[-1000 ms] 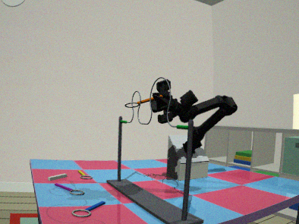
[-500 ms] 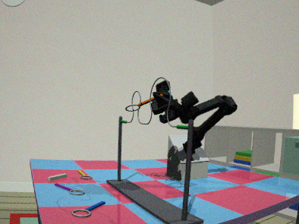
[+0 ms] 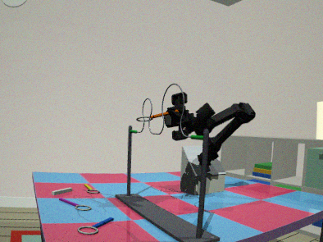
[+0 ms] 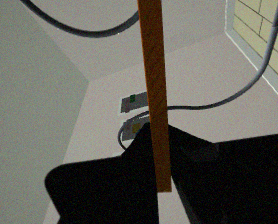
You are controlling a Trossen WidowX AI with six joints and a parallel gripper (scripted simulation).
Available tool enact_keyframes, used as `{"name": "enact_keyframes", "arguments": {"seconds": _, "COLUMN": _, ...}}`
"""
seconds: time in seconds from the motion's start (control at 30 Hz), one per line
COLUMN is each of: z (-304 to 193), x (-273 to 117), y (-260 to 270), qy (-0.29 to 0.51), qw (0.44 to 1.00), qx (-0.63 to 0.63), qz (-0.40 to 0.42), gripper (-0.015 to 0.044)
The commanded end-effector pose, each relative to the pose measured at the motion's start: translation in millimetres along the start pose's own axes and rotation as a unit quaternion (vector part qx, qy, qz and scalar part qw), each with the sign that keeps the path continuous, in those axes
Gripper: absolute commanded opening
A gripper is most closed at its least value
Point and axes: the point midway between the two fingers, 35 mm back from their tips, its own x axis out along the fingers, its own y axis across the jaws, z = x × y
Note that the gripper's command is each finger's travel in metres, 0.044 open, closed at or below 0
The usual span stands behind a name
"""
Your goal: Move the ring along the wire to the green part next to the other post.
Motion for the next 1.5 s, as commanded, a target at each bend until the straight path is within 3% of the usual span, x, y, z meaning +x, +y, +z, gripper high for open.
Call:
{"name": "enact_keyframes", "arguments": {"seconds": 0.0, "z": 3, "x": -2, "y": -15, "qy": 0.003, "qw": 0.999, "qx": -0.034, "qz": -0.022, "gripper": -0.015}}
{"name": "enact_keyframes", "arguments": {"seconds": 0.63, "z": 22, "x": -22, "y": -81, "qy": 0.03, "qw": 0.963, "qx": -0.232, "qz": -0.132, "gripper": -0.015}}
{"name": "enact_keyframes", "arguments": {"seconds": 1.47, "z": 81, "x": -51, "y": -142, "qy": 0.025, "qw": 0.849, "qx": -0.471, "qz": -0.237, "gripper": -0.015}}
